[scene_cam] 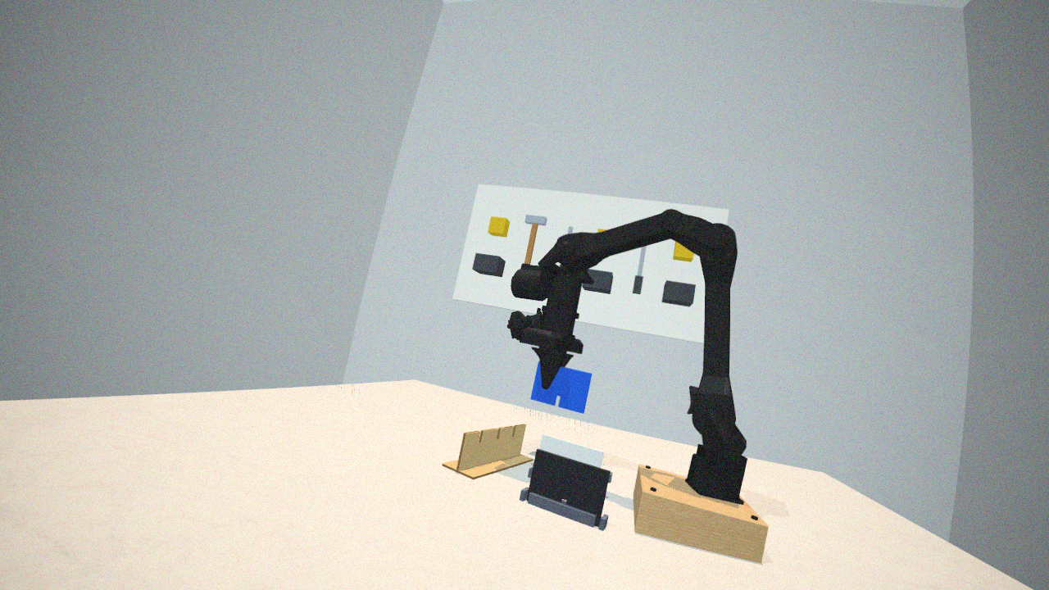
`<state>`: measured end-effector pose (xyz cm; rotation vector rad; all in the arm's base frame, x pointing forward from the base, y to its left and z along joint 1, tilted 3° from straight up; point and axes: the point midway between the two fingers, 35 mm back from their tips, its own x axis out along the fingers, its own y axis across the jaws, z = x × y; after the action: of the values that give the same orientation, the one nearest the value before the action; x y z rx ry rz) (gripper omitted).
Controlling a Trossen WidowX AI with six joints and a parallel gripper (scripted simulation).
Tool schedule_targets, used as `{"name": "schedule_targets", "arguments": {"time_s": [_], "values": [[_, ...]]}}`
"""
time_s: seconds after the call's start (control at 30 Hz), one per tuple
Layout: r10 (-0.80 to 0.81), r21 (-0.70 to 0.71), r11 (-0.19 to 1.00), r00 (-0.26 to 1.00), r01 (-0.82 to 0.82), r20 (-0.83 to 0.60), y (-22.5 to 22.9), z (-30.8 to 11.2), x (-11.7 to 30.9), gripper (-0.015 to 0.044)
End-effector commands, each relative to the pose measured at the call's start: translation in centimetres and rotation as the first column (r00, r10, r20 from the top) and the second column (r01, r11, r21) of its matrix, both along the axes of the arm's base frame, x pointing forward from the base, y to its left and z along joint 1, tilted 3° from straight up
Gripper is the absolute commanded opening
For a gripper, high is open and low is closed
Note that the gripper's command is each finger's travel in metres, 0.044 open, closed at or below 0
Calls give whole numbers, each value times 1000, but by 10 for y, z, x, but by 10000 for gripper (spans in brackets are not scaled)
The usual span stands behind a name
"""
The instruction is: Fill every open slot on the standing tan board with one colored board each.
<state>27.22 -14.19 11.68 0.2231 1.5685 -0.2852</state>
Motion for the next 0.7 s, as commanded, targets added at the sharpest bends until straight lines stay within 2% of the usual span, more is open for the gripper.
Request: {"name": "schedule_targets", "arguments": {"time_s": [0.0, 0.67], "values": [[-22, 7, 1000, 1000, 22, -3, 1, -2, 10, 0], [-122, 6, 993, 993, 122, 5, 6, -6, 61, 0]]}}
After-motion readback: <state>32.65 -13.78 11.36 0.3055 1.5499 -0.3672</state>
